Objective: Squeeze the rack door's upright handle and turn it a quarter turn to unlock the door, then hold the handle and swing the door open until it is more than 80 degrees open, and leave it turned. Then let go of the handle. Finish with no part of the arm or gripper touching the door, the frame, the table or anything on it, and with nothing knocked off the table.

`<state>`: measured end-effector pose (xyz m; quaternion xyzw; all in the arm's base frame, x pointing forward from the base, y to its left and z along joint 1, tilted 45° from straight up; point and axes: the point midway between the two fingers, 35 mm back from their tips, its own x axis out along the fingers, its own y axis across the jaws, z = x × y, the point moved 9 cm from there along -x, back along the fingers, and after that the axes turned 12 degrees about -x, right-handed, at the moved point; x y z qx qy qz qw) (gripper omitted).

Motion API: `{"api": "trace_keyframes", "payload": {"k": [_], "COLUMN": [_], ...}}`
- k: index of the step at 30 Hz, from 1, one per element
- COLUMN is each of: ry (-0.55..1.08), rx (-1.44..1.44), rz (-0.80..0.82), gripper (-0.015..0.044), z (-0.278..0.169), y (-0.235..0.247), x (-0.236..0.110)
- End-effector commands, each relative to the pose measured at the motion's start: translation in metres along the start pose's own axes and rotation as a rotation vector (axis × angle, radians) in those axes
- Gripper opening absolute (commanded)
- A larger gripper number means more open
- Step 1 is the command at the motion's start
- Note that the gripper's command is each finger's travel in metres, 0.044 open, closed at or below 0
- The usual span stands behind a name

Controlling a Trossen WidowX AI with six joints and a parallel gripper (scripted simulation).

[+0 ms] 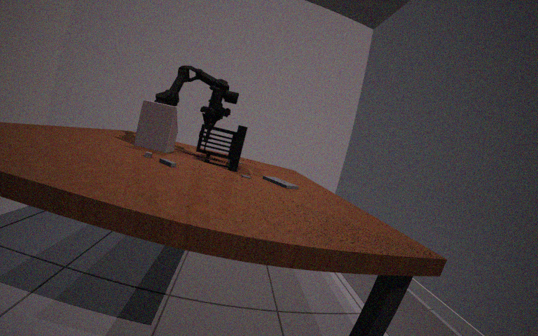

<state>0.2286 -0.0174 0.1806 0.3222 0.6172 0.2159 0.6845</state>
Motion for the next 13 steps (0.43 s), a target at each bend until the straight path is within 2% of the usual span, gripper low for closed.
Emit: {"api": "trace_keyframes", "payload": {"k": [1, 13], "ry": [-0.004, -0.003], "rx": [-0.009, -0.01], "rz": [-0.007, -0.008], "gripper": [0.0298, 0.0298], "z": [0.002, 0.002], "y": [0.001, 0.001], "x": [-0.007, -0.026]}}
